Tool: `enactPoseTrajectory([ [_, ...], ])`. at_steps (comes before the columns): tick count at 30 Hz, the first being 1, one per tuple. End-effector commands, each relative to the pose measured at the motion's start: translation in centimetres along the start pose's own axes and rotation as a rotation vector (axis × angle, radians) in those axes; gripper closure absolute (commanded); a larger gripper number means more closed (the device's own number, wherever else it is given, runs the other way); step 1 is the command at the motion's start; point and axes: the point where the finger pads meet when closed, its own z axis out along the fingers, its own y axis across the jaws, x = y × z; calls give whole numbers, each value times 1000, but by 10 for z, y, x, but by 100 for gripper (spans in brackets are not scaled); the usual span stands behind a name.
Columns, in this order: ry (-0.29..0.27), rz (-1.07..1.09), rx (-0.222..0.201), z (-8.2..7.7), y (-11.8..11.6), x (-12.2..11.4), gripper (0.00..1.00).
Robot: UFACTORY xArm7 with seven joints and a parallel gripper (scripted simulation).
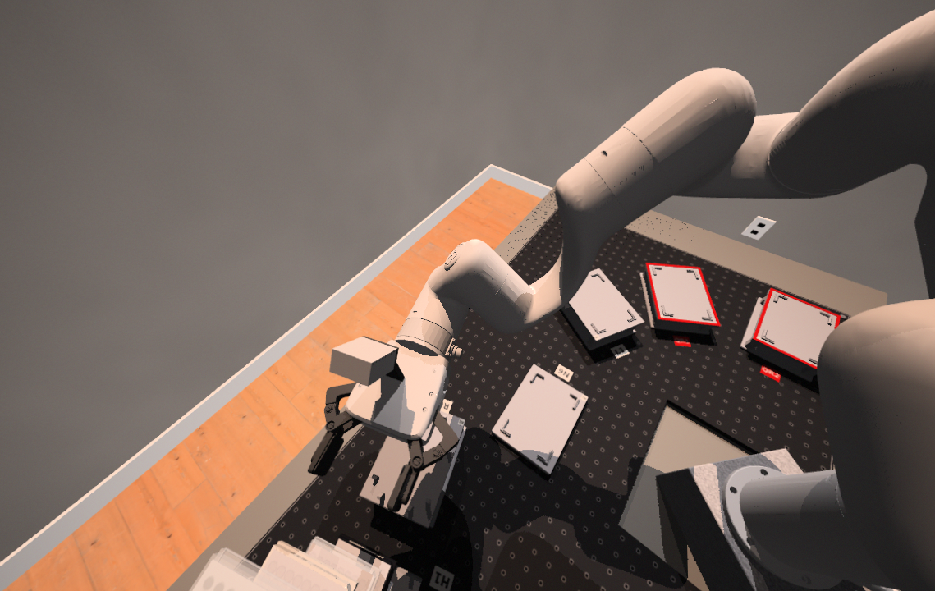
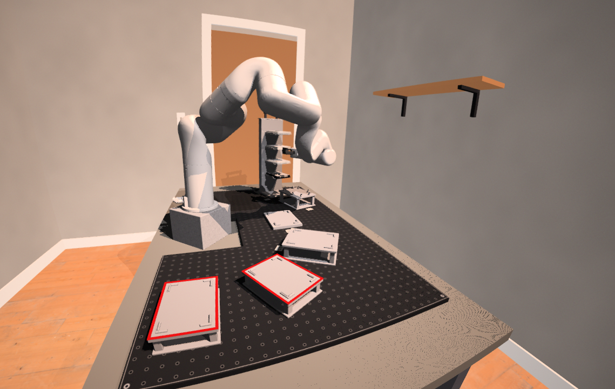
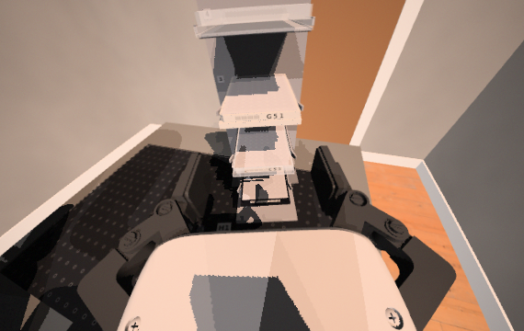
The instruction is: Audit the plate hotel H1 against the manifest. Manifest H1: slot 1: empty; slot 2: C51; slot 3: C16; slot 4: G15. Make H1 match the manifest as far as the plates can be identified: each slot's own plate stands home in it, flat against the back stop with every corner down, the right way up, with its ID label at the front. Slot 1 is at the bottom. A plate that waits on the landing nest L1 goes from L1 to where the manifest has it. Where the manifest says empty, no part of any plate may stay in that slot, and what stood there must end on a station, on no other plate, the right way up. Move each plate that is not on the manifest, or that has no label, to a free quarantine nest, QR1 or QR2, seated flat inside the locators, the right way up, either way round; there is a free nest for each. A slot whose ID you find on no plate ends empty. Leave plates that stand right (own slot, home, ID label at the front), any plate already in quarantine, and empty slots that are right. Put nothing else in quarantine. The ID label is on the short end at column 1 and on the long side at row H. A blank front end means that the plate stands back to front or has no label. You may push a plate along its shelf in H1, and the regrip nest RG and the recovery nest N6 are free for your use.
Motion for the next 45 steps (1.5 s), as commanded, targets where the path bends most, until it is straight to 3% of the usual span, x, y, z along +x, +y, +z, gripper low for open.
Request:
enactPoseTrajectory([
  [1,0,-4,1,0,1,-8,0],
  [17,0,-4,1,0,1,-44,0],
  [21,0,-4,1,0,1,-44,0],
  [32,0,-4,1,30,1,-44,0],
  [45,0,-4,1,30,1,-44,0],
])
